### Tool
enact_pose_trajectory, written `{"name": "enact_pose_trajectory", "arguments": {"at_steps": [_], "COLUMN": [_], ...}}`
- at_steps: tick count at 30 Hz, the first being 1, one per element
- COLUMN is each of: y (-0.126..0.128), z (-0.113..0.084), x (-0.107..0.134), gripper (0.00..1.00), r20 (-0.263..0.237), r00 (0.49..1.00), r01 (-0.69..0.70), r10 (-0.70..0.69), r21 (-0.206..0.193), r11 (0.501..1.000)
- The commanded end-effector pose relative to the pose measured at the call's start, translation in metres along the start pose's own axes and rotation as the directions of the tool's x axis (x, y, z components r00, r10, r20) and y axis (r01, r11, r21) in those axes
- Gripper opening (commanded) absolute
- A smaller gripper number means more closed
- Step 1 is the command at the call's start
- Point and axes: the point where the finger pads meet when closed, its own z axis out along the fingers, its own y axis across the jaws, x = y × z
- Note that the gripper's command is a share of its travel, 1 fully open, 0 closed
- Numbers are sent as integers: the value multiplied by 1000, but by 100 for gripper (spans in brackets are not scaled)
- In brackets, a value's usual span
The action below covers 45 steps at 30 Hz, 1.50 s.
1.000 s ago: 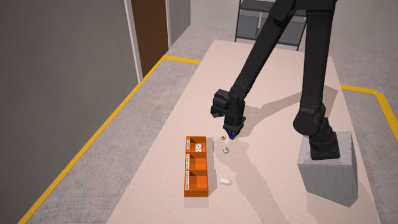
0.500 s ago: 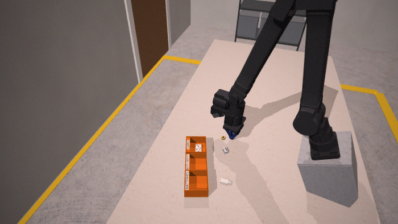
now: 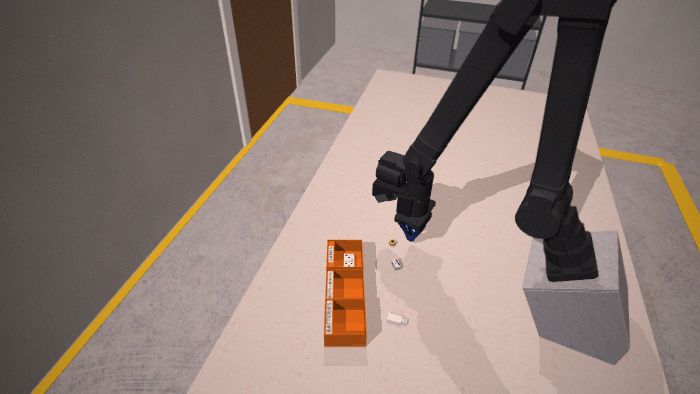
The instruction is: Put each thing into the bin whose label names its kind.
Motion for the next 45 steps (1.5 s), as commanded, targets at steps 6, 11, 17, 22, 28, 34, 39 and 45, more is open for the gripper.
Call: {"name": "enact_pose_trajectory", "arguments": {"at_steps": [6,11,17,22,28,34,39,45], "y": [-5,-3,-1,-3,-3,-3,-3,-3], "z": [-44,-55,-47,-56,-56,-57,-57,-57], "x": [-26,-27,-17,-28,-30,-30,-30,-30], "gripper": [13,13,13,13,13,13,13,13], "r20": [65,66,44,69,74,72,72,72], "r00": [998,998,999,998,997,997,997,997], "r01": [6,9,3,7,8,8,8,8], "r10": [-7,-9,-4,-8,-8,-8,-8,-8], "r21": [8,6,3,7,7,7,7,7], "r11": [1000,1000,1000,1000,1000,1000,1000,1000]}}
